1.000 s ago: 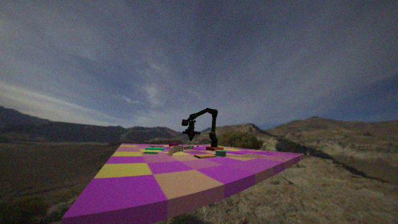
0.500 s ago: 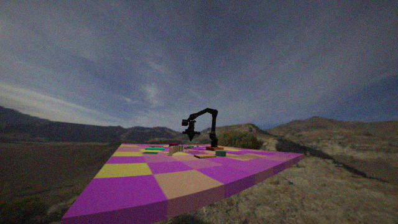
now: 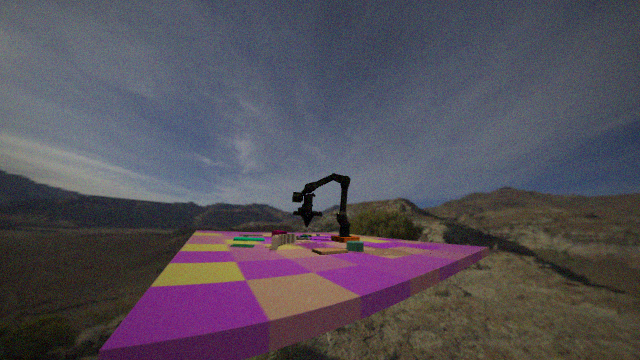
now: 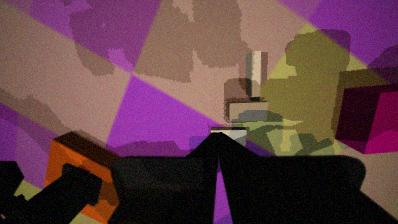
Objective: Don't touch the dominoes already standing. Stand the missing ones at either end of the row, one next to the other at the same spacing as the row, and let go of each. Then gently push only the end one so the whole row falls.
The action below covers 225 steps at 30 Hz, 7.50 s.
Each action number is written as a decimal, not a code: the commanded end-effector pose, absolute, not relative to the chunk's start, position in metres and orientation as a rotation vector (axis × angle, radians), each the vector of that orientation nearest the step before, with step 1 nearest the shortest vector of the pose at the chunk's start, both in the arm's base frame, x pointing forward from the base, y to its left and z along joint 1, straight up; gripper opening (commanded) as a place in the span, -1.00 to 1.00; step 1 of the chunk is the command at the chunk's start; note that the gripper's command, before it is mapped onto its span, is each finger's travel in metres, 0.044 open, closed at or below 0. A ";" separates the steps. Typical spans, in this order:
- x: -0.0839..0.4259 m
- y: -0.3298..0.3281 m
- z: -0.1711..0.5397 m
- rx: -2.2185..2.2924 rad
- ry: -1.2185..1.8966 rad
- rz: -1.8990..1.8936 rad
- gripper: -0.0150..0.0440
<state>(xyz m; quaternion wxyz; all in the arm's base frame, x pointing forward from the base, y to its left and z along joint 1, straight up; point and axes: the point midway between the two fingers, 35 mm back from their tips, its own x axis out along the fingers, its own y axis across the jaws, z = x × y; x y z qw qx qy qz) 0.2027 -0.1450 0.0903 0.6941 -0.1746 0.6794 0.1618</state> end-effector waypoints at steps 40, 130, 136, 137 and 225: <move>0.226 -0.176 0.017 -0.412 1.526 0.373 -0.49; 0.245 -0.224 0.013 0.841 1.369 -0.849 -0.13; 0.245 -0.224 0.013 0.841 1.369 -0.849 -0.13; 0.245 -0.224 0.013 0.841 1.369 -0.849 -0.13; 0.228 0.033 0.118 -0.227 0.932 1.181 -0.13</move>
